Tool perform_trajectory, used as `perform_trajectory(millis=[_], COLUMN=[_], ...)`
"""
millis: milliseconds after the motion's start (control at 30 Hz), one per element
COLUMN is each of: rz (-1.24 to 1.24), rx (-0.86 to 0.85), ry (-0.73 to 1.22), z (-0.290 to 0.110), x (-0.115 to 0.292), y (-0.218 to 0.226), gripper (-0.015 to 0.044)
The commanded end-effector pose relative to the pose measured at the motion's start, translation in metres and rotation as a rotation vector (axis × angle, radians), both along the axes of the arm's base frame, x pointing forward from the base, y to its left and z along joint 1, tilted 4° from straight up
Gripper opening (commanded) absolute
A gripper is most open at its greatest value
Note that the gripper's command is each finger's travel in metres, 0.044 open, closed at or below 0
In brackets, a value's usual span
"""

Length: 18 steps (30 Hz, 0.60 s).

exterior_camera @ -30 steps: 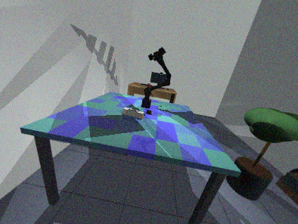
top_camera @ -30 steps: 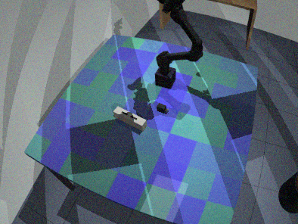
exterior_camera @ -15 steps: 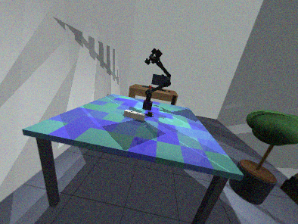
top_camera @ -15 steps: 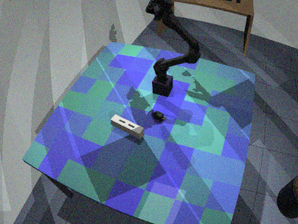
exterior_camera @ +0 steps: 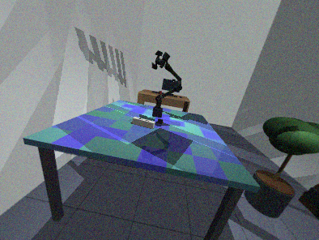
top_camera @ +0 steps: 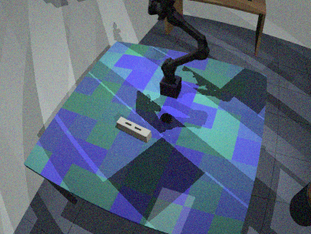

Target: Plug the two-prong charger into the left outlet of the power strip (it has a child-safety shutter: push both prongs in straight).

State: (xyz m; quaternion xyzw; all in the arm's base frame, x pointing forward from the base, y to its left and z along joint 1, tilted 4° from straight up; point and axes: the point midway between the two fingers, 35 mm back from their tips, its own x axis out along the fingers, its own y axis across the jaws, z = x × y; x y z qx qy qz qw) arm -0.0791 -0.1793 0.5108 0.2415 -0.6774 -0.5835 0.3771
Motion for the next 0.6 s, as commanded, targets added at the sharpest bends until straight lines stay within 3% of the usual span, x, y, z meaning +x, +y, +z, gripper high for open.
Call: perform_trajectory(millis=[0,567], rz=[0.059,0.307], rx=[0.063,0.341], ry=[0.04,0.328], z=[-0.009,-0.05], x=[0.013,0.084], y=[-0.018,-0.072], gripper=[0.044,0.044])
